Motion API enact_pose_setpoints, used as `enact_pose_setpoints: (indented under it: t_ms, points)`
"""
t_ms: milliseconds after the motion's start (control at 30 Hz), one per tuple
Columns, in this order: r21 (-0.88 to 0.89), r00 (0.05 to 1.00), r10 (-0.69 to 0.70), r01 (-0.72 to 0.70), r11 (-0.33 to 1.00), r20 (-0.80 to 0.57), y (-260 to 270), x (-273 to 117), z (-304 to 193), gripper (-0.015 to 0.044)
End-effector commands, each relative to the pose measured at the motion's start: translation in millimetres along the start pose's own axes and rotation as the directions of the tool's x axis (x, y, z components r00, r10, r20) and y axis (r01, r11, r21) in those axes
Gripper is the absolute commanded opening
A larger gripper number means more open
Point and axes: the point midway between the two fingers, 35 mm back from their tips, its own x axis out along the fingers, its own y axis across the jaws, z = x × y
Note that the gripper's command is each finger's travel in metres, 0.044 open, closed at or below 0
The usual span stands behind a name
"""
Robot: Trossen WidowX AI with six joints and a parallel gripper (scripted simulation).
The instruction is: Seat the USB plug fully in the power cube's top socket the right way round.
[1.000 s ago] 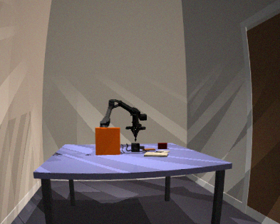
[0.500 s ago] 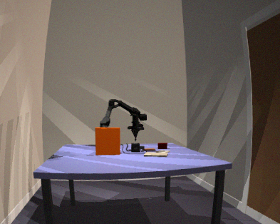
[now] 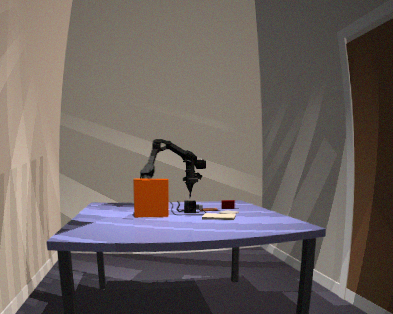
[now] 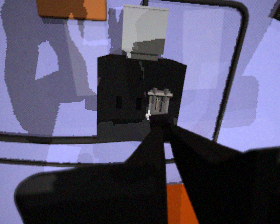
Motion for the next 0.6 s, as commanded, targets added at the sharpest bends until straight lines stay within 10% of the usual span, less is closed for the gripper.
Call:
enact_pose_setpoints:
  t_ms: [0,567]
  points:
    - [0.093,1.0,0.0,0.001,0.996,-0.001,0.2,0.7,-0.2,0.0]
    - [0.512,1.0,0.0,0.001,0.859,-0.001,0.2,0.7,-0.2,0.0]
